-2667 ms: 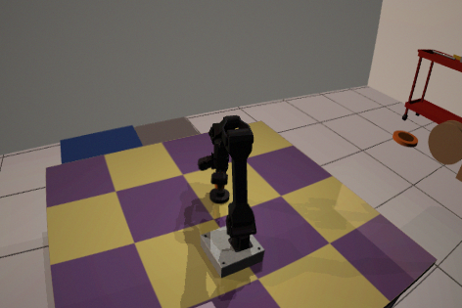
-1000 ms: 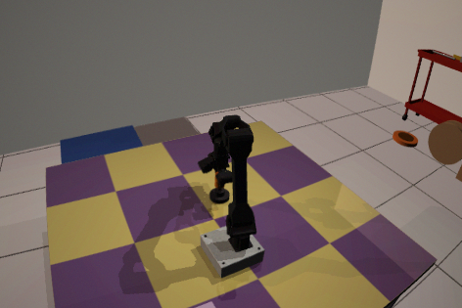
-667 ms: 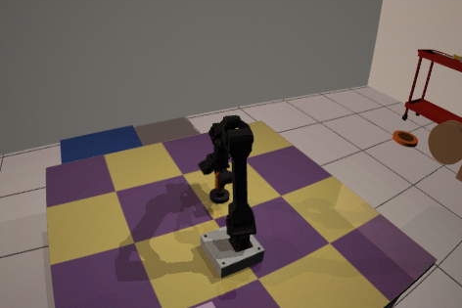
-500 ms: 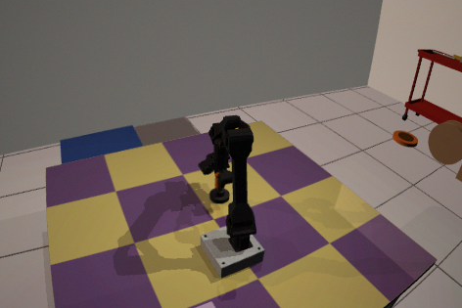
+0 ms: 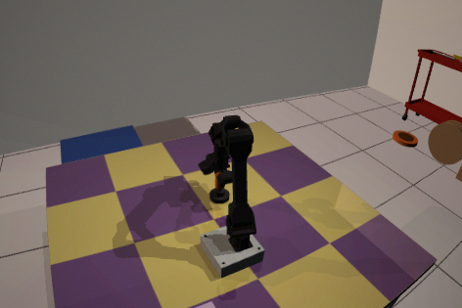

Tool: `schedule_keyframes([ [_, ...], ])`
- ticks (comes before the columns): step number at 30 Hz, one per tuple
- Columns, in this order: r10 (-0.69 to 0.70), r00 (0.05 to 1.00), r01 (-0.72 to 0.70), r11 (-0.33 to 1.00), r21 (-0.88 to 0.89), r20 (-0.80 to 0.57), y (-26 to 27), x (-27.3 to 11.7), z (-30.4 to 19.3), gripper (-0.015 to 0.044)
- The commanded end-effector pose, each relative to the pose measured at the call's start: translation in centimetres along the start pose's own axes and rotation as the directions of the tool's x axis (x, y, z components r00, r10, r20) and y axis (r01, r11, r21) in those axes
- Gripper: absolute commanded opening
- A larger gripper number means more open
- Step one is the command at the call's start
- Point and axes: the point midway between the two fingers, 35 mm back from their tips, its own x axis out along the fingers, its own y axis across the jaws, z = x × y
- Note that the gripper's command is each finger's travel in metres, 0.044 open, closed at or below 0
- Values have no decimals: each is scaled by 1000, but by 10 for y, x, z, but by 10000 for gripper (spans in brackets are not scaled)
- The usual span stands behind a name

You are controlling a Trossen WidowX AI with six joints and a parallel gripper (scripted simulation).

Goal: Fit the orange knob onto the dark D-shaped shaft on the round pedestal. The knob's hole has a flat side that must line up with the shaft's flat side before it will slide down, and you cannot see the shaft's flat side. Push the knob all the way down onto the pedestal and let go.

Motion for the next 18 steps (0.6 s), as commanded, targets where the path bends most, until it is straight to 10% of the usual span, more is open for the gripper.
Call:
schedule_keyframes([
  [1,-6,1000,6,997,-73,-4,-1,-4,0,0],
  [18,-6,1000,6,981,-195,-4,-1,2,0,0],
])
